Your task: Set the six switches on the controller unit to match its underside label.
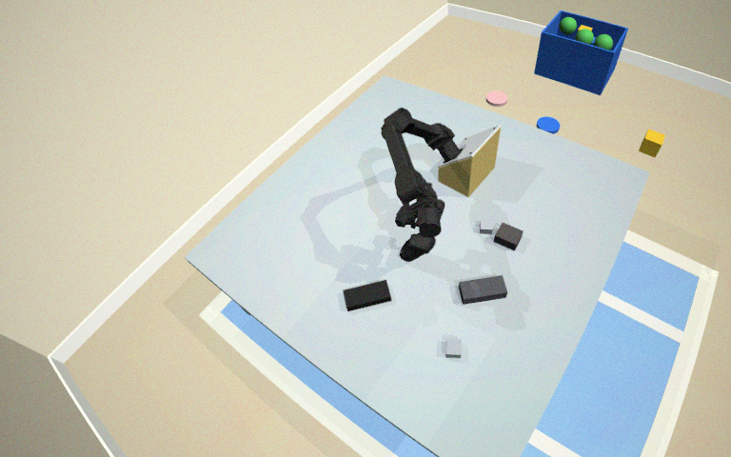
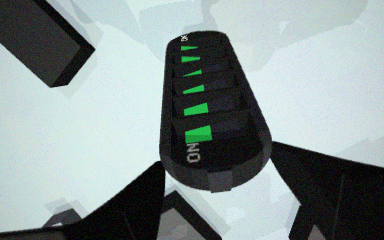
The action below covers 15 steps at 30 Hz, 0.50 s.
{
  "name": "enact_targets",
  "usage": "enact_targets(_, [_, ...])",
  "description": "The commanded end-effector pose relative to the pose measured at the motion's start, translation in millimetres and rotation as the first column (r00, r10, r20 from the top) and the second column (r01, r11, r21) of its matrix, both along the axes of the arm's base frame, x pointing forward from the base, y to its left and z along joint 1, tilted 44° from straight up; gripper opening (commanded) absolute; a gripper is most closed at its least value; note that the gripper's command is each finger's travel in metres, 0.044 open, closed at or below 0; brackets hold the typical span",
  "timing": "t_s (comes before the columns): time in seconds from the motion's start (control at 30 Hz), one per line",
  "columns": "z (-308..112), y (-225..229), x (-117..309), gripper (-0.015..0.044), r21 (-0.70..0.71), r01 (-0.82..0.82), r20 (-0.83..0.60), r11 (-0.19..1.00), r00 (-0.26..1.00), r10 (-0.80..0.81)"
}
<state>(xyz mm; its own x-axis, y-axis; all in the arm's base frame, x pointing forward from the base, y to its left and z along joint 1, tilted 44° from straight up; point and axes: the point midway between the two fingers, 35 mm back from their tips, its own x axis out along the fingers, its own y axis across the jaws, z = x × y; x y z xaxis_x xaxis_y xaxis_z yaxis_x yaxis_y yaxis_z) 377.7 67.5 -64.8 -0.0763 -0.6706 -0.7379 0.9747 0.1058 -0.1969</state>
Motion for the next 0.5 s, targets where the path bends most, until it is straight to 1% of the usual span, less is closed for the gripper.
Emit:
enact_targets(0.0, [-7.6, -6.4, -2.6, 0.0338, -0.008, 0.018, -0.011, 1.0, 1.0, -0.018])
enact_targets(0.47, [-17.7, -3.4, -5.1, 0.0338, -0.008, 0.018, -0.01, 1.0, 1.0, -0.018])
